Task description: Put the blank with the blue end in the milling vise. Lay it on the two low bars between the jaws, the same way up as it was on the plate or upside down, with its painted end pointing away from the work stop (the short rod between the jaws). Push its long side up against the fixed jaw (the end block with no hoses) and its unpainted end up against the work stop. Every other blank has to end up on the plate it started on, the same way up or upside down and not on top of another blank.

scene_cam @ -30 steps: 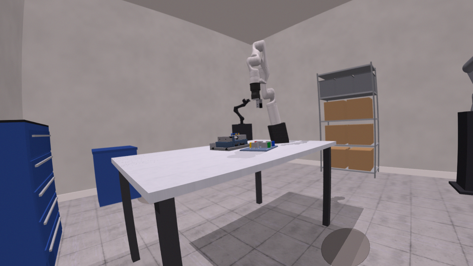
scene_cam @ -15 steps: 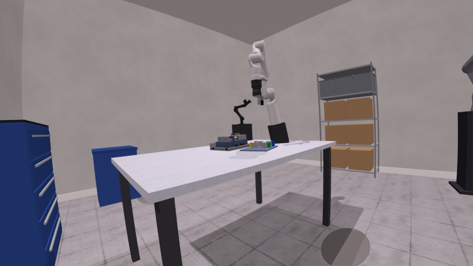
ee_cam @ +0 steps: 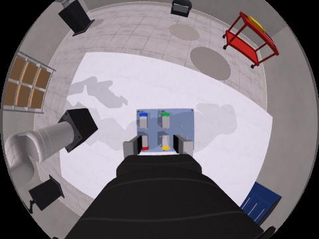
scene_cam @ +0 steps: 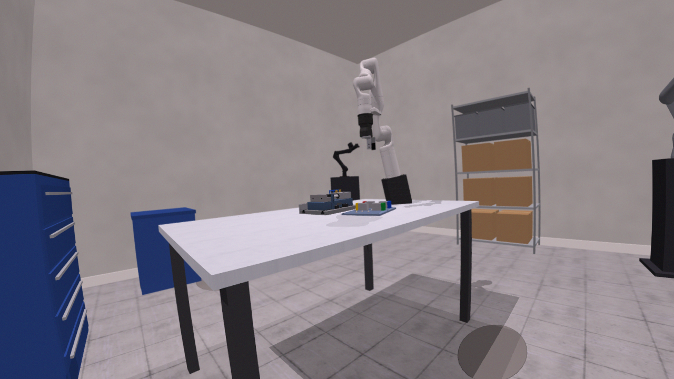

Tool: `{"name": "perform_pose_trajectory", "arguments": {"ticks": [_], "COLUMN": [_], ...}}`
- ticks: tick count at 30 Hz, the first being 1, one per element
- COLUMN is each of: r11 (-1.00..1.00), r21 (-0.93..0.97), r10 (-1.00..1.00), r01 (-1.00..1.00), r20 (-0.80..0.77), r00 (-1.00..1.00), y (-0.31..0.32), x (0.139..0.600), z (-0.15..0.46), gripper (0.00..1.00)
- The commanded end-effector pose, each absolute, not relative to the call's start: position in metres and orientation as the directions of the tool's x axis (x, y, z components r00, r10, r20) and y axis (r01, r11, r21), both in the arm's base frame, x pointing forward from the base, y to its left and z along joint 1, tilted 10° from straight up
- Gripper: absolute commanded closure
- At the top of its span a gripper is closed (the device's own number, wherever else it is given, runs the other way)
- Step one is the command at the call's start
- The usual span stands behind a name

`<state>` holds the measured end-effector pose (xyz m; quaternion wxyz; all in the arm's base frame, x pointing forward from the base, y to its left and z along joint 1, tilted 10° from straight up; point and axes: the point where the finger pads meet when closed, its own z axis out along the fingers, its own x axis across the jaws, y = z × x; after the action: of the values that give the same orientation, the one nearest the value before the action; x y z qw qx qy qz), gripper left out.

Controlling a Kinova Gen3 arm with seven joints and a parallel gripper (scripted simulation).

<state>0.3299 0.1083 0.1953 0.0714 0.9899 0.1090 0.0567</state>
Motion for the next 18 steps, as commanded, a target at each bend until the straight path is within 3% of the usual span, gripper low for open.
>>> {"name": "perform_pose_trajectory", "arguments": {"ticks": [1, 18], "r11": [-0.966, -0.965], "r21": [0.154, 0.153], "r10": [0.225, 0.231], "r01": [0.209, 0.214], "r20": [0.098, 0.101], "r00": [0.969, 0.968], "y": [0.1079, 0.1051], "x": [0.3301, 0.3301], "z": [0.1948, 0.1908], "gripper": [0.00, 0.00]}}
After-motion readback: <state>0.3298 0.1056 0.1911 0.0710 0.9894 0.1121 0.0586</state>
